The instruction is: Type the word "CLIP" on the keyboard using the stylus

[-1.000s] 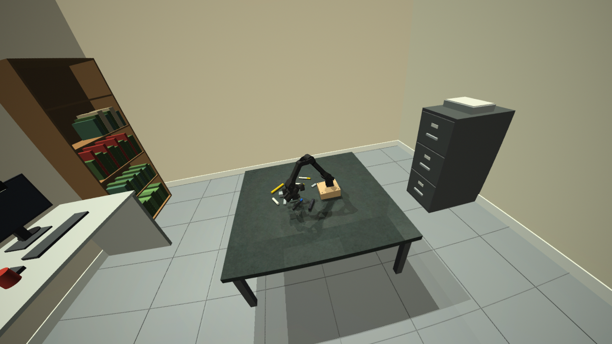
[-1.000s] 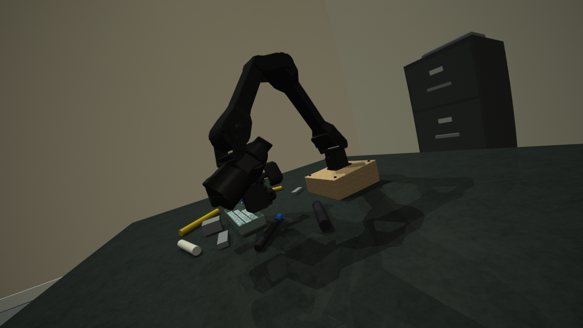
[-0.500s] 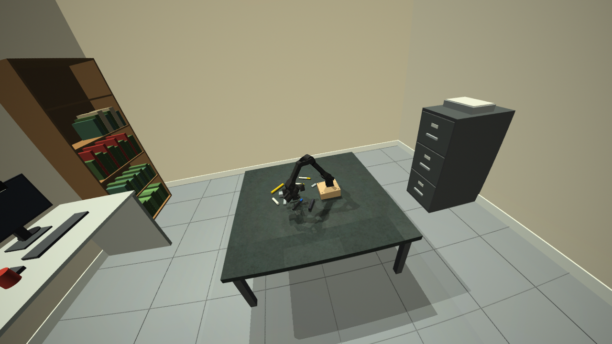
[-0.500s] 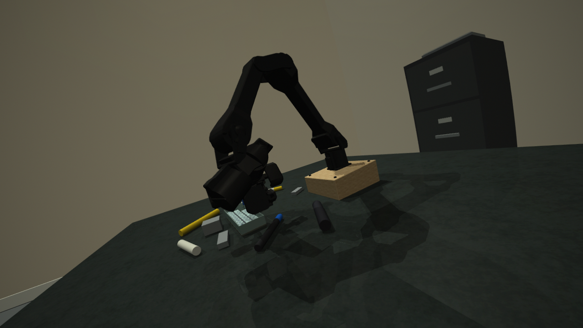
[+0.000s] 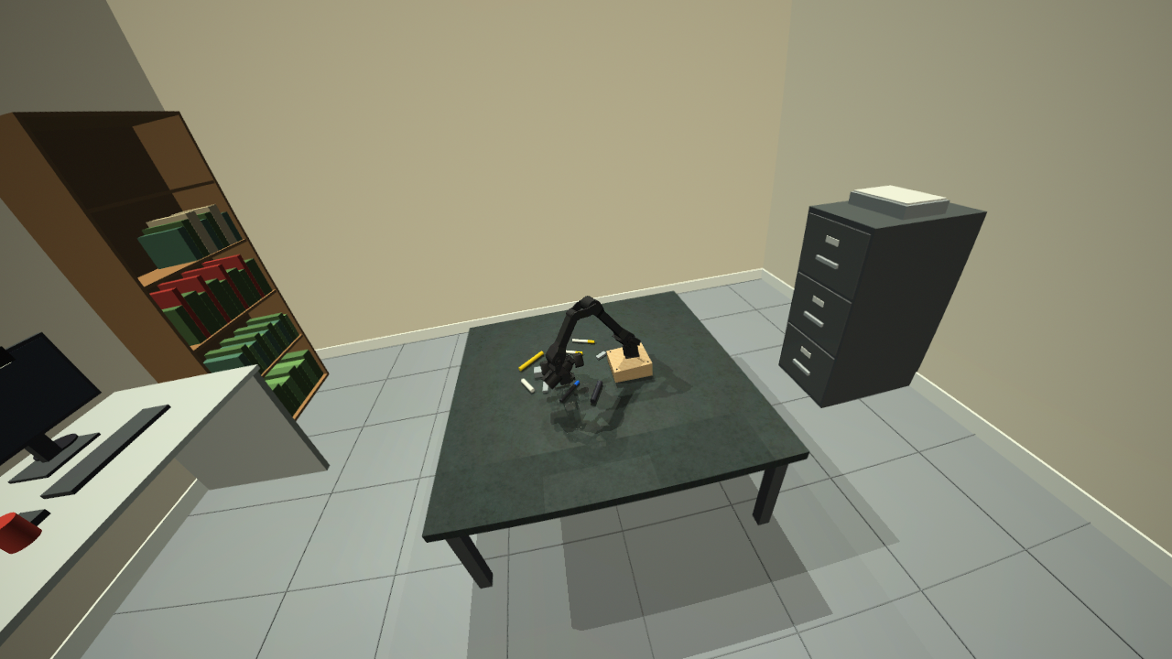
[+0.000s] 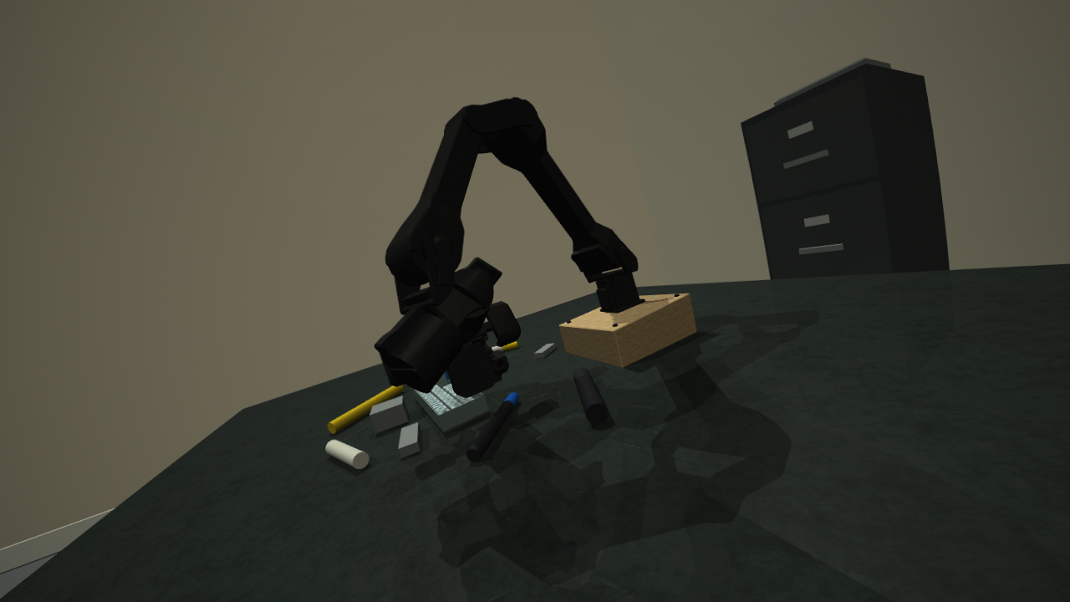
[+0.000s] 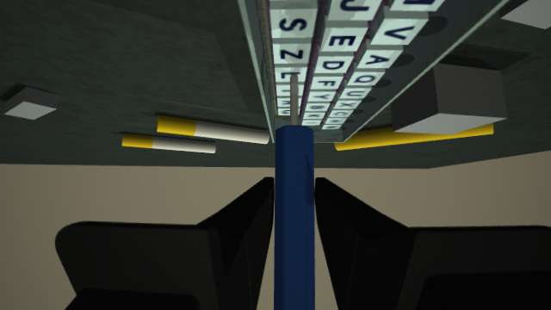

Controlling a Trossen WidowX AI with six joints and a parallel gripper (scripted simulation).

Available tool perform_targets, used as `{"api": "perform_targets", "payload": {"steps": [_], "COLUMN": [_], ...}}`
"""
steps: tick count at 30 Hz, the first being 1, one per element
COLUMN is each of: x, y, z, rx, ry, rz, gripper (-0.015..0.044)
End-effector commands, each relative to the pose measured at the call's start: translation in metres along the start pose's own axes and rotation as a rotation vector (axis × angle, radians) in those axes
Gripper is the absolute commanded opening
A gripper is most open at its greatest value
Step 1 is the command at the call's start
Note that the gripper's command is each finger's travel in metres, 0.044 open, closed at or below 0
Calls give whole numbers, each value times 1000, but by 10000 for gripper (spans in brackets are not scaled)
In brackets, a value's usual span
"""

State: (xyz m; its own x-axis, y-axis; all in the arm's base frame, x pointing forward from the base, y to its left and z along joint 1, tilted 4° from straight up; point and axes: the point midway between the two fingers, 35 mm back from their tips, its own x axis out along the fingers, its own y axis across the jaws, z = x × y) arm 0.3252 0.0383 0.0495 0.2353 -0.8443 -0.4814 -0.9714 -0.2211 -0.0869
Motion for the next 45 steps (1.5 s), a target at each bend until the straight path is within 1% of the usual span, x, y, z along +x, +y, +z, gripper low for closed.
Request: {"api": "perform_targets", "payload": {"steps": [1,21,30,43,45], "x": [2,2,-17,-15,-15], "y": [1,1,1,2,2], "z": [3,3,-29,-27,-27], "rx": [-4,-4,-4,-19,-19], "ry": [-1,-1,-1,6,6], "rz": [5,5,5,9,9], "gripper": [81,81,81,85,71]}}
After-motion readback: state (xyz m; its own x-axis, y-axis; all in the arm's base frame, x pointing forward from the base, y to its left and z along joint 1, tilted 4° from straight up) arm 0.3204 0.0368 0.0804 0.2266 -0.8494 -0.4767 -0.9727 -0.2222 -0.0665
